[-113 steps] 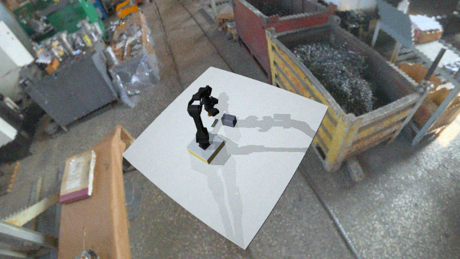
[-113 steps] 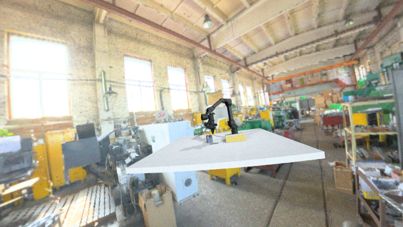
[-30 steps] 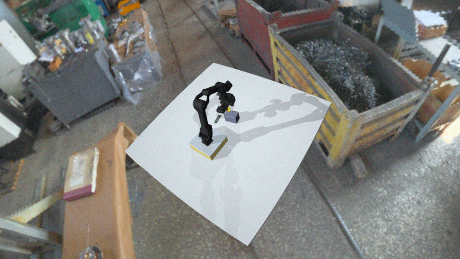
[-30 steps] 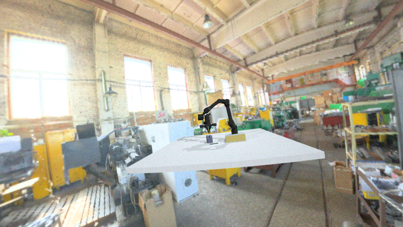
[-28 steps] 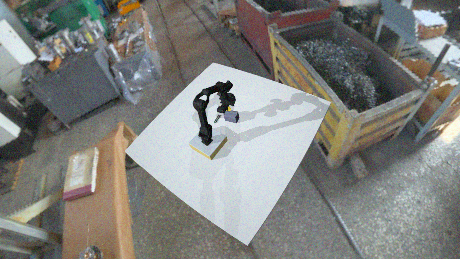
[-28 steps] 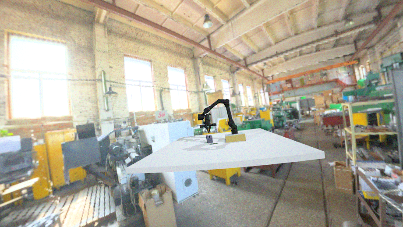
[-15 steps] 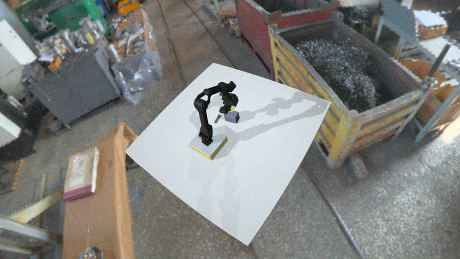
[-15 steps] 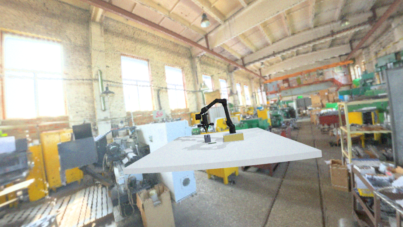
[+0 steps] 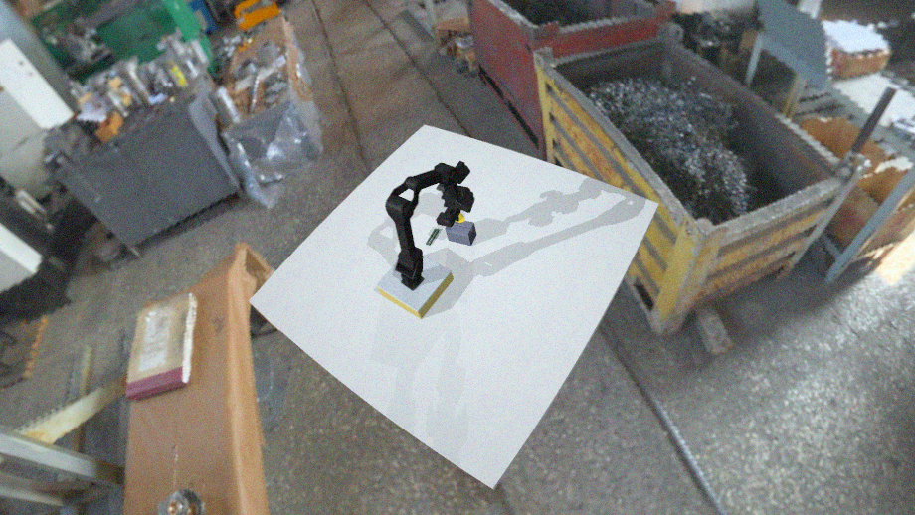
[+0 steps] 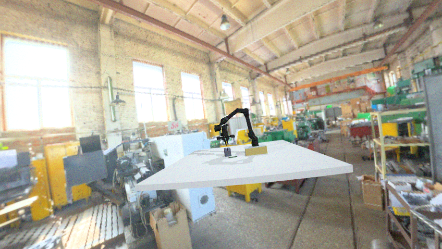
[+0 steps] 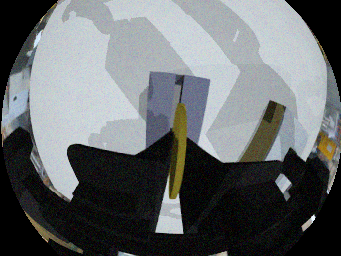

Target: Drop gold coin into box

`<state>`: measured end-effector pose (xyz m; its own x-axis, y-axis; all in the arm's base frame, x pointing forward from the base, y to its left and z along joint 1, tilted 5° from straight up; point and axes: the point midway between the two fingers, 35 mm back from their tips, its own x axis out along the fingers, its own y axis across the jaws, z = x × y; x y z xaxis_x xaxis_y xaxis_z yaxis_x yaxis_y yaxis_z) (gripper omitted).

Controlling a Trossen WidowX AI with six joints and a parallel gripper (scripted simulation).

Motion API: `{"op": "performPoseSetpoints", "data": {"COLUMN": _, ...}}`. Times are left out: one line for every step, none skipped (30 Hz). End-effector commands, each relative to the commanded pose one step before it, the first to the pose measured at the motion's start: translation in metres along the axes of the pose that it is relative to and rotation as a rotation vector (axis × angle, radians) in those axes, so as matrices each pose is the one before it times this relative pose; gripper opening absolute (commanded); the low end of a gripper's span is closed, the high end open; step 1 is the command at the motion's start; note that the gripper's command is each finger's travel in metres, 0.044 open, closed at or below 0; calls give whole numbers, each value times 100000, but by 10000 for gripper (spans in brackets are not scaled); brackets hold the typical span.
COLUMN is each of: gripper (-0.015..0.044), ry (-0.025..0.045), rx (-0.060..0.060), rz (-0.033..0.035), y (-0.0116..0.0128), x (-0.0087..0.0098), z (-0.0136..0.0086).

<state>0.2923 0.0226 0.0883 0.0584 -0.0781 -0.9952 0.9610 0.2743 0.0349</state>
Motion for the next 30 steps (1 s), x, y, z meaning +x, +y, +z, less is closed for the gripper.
{"op": "performPoseSetpoints", "data": {"gripper": 5, "ry": -71, "rx": -247, "rz": 23, "y": 13, "x": 53, "z": 119}}
{"op": "performPoseSetpoints", "data": {"gripper": 0, "ry": 24, "rx": 82, "rz": -7, "y": -4, "x": -18, "z": -40}}
{"op": "performPoseSetpoints", "data": {"gripper": 0, "ry": 24, "rx": 82, "rz": -8, "y": -4, "x": -18, "z": -40}}
{"op": "performPoseSetpoints", "data": {"gripper": 0, "ry": 24, "rx": 82, "rz": -8, "y": -4, "x": -18, "z": -40}}
{"op": "performPoseSetpoints", "data": {"gripper": 0, "ry": 0, "rx": 0, "rz": 0, "y": 0, "x": 0, "z": 0}}
{"op": "performPoseSetpoints", "data": {"gripper": 0, "ry": 0, "rx": 0, "rz": 0, "y": 0, "x": 0, "z": 0}}
{"op": "performPoseSetpoints", "data": {"gripper": 0, "ry": 0, "rx": 0, "rz": 0, "y": 0, "x": 0, "z": 0}}
{"op": "performPoseSetpoints", "data": {"gripper": 0, "ry": 0, "rx": 0, "rz": 0, "y": 0, "x": 0, "z": 0}}
{"op": "performPoseSetpoints", "data": {"gripper": 0, "ry": 0, "rx": 0, "rz": 0, "y": 0, "x": 0, "z": 0}}
{"op": "performPoseSetpoints", "data": {"gripper": 0, "ry": 0, "rx": -5, "rz": 0, "y": 0, "x": 26, "z": 3}}
{"op": "performPoseSetpoints", "data": {"gripper": 0, "ry": -1, "rx": -8, "rz": 0, "y": 0, "x": 42, "z": 4}}
{"op": "performPoseSetpoints", "data": {"gripper": 0, "ry": -1, "rx": -12, "rz": 0, "y": 0, "x": 63, "z": 6}}
{"op": "performPoseSetpoints", "data": {"gripper": 0, "ry": -1, "rx": -17, "rz": 0, "y": 0, "x": 89, "z": 9}}
{"op": "performPoseSetpoints", "data": {"gripper": 0, "ry": -2, "rx": -31, "rz": 0, "y": 1, "x": 73, "z": 18}}
{"op": "performPoseSetpoints", "data": {"gripper": 0, "ry": -2, "rx": -31, "rz": 0, "y": -4, "x": 52, "z": 17}}
{"op": "performPoseSetpoints", "data": {"gripper": 0, "ry": -1, "rx": -37, "rz": -1, "y": -8, "x": 45, "z": 14}}
{"op": "performPoseSetpoints", "data": {"gripper": 0, "ry": -1, "rx": -51, "rz": -1, "y": -9, "x": 46, "z": 10}}
{"op": "performPoseSetpoints", "data": {"gripper": 0, "ry": -1, "rx": -68, "rz": 0, "y": -8, "x": 47, "z": 7}}
{"op": "performPoseSetpoints", "data": {"gripper": 0, "ry": 0, "rx": -75, "rz": 0, "y": -6, "x": 48, "z": 3}}
{"op": "performPoseSetpoints", "data": {"gripper": 0, "ry": 0, "rx": -72, "rz": 0, "y": -6, "x": 47, "z": 1}}
{"op": "performPoseSetpoints", "data": {"gripper": 0, "ry": 0, "rx": -58, "rz": 0, "y": -6, "x": 46, "z": -1}}
{"op": "performPoseSetpoints", "data": {"gripper": 0, "ry": 0, "rx": -42, "rz": 0, "y": -5, "x": 45, "z": -3}}
{"op": "performPoseSetpoints", "data": {"gripper": 0, "ry": 0, "rx": -29, "rz": 0, "y": -5, "x": 45, "z": -4}}
{"op": "performPoseSetpoints", "data": {"gripper": 0, "ry": 0, "rx": -17, "rz": 0, "y": -4, "x": 45, "z": -4}}
{"op": "performPoseSetpoints", "data": {"gripper": 0, "ry": 0, "rx": -5, "rz": 0, "y": -3, "x": 45, "z": -4}}
{"op": "performPoseSetpoints", "data": {"gripper": 0, "ry": 0, "rx": 3, "rz": 0, "y": -2, "x": 45, "z": -4}}
{"op": "performPoseSetpoints", "data": {"gripper": 0, "ry": 0, "rx": 5, "rz": 0, "y": -1, "x": 45, "z": -3}}
{"op": "performPoseSetpoints", "data": {"gripper": 0, "ry": 0, "rx": 10, "rz": 0, "y": 0, "x": 46, "z": -2}}
{"op": "performPoseSetpoints", "data": {"gripper": 0, "ry": 0, "rx": 13, "rz": 0, "y": 1, "x": 46, "z": -2}}
{"op": "performPoseSetpoints", "data": {"gripper": 0, "ry": 0, "rx": 11, "rz": 0, "y": 2, "x": 46, "z": -1}}
